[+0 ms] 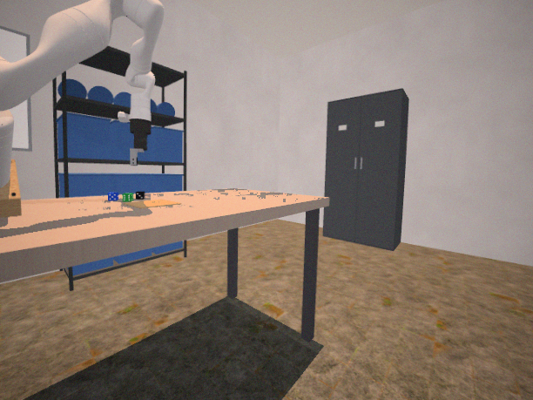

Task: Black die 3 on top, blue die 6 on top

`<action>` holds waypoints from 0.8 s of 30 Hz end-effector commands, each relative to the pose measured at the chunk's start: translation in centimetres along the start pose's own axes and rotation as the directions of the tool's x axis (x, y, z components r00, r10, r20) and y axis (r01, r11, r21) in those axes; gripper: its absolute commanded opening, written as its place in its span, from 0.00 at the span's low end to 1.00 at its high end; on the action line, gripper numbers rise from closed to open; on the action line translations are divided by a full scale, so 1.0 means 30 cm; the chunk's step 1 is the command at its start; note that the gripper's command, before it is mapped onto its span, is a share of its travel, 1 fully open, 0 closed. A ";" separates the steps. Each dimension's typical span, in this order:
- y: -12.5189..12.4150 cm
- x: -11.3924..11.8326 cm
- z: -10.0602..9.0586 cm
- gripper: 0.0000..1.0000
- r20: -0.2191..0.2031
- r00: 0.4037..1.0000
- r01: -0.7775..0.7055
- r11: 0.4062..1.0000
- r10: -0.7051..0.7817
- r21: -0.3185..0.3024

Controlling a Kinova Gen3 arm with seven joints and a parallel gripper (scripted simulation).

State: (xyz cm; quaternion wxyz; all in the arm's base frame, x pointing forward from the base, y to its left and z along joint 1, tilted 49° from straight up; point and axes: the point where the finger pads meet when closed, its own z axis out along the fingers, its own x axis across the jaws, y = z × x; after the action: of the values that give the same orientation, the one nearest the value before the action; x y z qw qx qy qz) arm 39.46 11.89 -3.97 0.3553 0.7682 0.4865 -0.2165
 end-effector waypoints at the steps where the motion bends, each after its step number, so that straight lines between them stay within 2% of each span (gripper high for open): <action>1: 0.056 -0.002 -0.008 1.00 -0.009 0.996 -0.092 0.996 0.092 -0.001; 3: 0.071 -0.004 -0.008 1.00 -0.010 0.992 -0.126 0.992 0.126 -0.001; 24: 0.073 -0.004 -0.007 1.00 -0.009 0.991 -0.135 0.991 0.135 -0.001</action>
State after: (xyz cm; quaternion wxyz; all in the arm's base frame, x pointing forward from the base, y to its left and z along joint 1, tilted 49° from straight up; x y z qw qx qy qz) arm 41.37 11.28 -3.05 0.3675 0.7998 0.4353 -0.1892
